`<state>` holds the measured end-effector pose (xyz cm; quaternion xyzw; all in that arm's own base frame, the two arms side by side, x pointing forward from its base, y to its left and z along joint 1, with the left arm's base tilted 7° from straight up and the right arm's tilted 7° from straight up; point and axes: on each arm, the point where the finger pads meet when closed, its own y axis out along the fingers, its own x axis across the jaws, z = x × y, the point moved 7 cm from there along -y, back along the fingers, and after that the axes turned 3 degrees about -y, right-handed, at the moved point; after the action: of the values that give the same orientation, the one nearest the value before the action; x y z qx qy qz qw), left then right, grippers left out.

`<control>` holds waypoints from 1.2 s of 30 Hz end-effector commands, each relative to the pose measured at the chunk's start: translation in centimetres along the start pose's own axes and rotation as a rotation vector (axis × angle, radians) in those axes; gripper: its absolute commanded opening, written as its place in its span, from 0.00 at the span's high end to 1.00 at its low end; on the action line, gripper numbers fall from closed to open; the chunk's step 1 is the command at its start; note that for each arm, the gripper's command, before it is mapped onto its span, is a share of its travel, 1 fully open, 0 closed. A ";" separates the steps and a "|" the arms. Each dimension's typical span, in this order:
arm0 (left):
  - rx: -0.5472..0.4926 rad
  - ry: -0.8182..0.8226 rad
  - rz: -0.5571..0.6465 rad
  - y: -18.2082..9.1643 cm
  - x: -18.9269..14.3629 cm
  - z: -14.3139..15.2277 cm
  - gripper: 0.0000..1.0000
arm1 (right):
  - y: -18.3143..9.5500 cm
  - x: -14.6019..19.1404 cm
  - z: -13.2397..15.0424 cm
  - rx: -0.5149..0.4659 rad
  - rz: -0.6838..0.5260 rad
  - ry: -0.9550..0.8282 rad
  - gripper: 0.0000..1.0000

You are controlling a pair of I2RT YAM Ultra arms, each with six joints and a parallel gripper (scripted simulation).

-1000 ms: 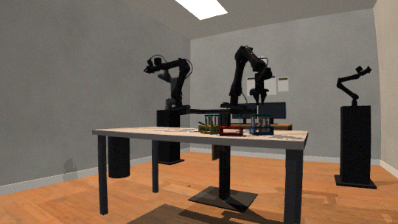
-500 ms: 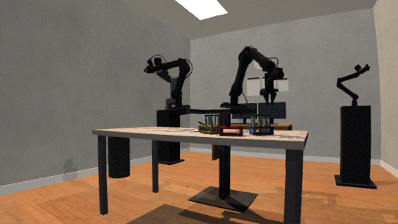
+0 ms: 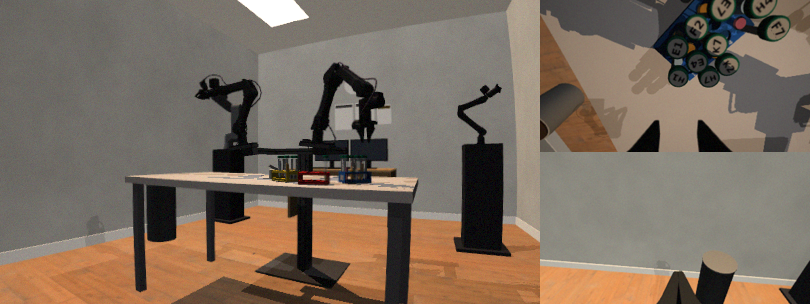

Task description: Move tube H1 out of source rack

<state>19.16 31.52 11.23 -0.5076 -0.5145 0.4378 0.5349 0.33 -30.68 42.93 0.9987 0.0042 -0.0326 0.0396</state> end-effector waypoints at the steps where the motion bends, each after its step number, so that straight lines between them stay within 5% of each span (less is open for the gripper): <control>1: -0.030 0.003 -0.011 -1.0 -0.5 -0.3 0.70 | -1.1 -0.7 -1.8 -0.027 0.024 0.011 1.00; 10: -0.023 0.002 0.004 2.0 -0.3 -0.7 0.70 | -1.1 -0.7 -1.8 -0.027 0.024 0.011 1.00; 13: -0.047 0.002 -0.044 0.5 0.4 -1.0 0.70 | -1.1 -0.7 -1.8 -0.027 0.024 0.011 1.00; 22: -0.020 0.003 0.010 4.0 -0.4 -0.8 0.70 | -1.1 -0.7 -1.8 -0.027 0.024 0.011 1.00; 36: -0.038 0.000 -0.026 4.6 0.4 -1.1 0.70 | -1.1 -0.7 -1.8 -0.027 0.024 0.011 1.00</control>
<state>19.65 31.82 5.87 -0.5109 -0.5069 0.4440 0.5338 0.33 -30.68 42.93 0.9987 0.0042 -0.0326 0.0396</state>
